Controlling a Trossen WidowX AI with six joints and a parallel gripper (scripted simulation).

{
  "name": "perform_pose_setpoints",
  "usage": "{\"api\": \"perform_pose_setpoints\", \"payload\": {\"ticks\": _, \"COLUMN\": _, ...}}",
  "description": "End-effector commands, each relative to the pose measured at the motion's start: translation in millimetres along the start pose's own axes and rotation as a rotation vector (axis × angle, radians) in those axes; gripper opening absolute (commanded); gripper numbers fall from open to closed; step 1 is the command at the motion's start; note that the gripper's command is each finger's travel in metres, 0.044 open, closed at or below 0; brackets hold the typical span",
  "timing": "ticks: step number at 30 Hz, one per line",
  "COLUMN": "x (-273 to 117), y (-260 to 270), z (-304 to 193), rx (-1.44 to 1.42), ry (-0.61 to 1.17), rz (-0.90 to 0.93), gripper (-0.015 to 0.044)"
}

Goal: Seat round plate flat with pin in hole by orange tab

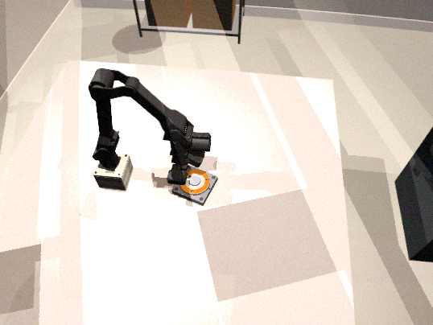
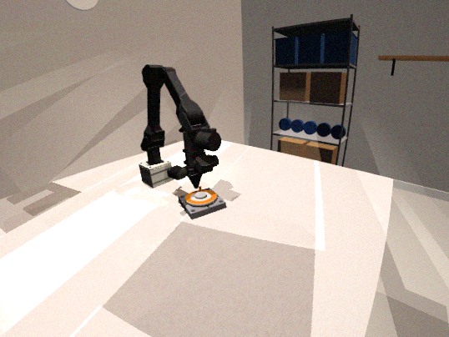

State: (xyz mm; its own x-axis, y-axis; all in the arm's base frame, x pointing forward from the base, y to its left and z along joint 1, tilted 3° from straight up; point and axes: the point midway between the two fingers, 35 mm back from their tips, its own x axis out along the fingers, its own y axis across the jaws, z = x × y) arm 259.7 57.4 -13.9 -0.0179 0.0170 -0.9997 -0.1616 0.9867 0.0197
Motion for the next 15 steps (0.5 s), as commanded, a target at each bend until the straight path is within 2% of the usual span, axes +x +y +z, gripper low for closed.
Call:
{"api": "perform_pose_setpoints", "payload": {"ticks": 1, "x": 0, "y": 9, "z": 3, "rx": -0.008, "ry": -0.003, "rz": 0.021, "gripper": 0.0}}
{"api": "perform_pose_setpoints", "payload": {"ticks": 15, "x": 0, "y": 21, "z": 15, "rx": -0.008, "ry": -0.004, "rz": 0.022, "gripper": 0.0}}
